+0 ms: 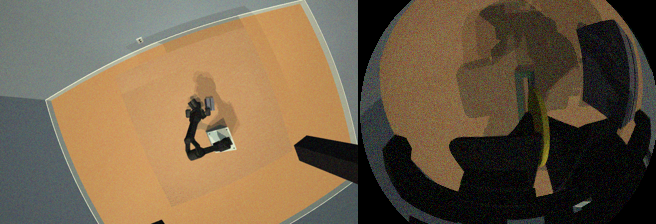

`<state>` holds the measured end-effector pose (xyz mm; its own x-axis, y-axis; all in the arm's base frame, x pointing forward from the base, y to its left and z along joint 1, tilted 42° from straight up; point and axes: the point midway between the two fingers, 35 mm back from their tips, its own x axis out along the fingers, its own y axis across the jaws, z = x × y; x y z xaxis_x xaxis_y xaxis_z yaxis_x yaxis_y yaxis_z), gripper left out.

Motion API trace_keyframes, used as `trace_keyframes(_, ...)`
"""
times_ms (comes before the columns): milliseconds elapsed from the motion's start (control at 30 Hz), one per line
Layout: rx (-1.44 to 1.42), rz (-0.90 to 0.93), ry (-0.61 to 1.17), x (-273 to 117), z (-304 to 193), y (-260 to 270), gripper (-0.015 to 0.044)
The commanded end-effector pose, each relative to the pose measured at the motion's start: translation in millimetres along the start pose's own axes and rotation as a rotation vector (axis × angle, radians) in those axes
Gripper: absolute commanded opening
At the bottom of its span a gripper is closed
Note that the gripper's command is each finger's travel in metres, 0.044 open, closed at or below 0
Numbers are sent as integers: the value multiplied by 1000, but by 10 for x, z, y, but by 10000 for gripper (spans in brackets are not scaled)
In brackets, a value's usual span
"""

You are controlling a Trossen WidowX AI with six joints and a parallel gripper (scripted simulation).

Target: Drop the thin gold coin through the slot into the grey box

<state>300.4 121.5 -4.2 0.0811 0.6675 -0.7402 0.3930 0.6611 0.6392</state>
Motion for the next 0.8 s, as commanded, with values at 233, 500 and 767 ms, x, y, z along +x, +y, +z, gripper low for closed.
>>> trace_keyframes(233, -6, -3, -16, -306, 57, 13, 0)
trace_keyframes(500, -6, -3, -16, -509, 54, 15, 0)
trace_keyframes(767, -5, -1, -15, -714, 35, 18, 0)
